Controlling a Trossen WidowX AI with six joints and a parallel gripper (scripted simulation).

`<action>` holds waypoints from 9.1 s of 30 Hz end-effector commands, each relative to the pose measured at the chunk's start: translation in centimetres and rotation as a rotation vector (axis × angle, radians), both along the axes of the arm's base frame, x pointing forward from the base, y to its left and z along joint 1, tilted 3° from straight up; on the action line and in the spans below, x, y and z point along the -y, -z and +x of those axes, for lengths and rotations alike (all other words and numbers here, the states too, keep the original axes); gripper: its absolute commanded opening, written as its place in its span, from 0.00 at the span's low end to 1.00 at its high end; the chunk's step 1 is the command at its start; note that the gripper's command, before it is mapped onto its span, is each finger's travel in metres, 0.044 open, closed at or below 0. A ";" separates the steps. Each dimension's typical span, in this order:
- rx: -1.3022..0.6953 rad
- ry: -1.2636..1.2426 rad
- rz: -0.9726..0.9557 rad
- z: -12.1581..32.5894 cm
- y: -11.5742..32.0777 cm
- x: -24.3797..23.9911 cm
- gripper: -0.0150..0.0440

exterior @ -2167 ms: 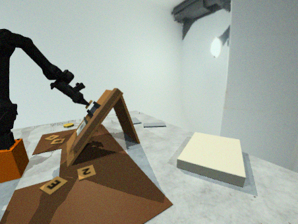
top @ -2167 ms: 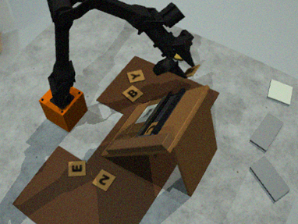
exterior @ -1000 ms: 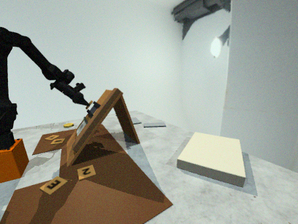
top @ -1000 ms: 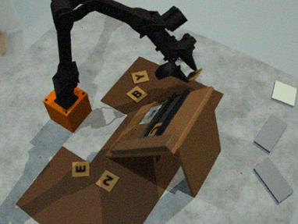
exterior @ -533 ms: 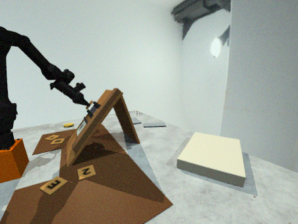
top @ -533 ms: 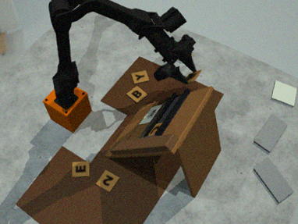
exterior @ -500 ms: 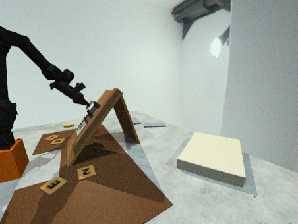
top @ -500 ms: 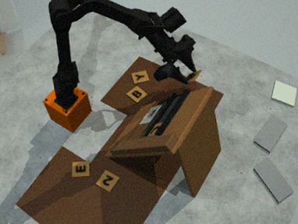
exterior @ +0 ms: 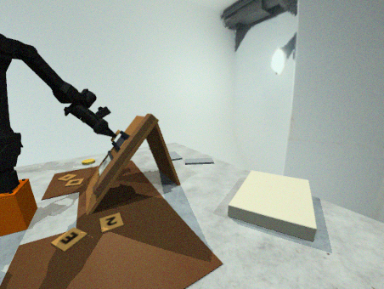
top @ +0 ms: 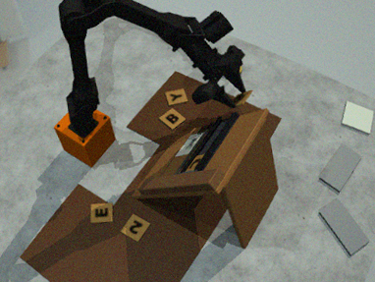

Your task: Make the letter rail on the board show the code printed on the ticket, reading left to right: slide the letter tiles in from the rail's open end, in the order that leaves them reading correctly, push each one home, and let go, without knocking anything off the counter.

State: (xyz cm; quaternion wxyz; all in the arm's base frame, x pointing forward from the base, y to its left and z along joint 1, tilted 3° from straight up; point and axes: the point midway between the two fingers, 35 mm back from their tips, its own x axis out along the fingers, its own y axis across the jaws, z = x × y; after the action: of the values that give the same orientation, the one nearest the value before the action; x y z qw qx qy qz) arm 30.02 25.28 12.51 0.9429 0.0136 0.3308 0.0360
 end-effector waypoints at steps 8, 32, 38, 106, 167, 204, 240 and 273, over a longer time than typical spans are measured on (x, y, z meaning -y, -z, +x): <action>0.001 -0.006 0.002 0.0 -0.1 0.5 0.25; 0.001 -0.006 0.001 0.1 0.0 1.7 0.25; 0.002 -0.006 0.001 0.1 0.0 2.0 0.25; 0.002 -0.006 -0.002 0.4 0.2 5.4 0.25; 0.003 -0.006 -0.005 0.6 0.5 8.4 0.25; 0.003 -0.006 -0.007 0.8 0.4 10.8 0.25; 0.003 -0.006 -0.010 1.0 0.6 13.0 0.25; 0.004 -0.006 -0.012 1.1 0.7 14.9 0.25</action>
State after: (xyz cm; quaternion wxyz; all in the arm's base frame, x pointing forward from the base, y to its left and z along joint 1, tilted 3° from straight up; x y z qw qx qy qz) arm 31.10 10.51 11.75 0.9430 0.0079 0.3309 0.0339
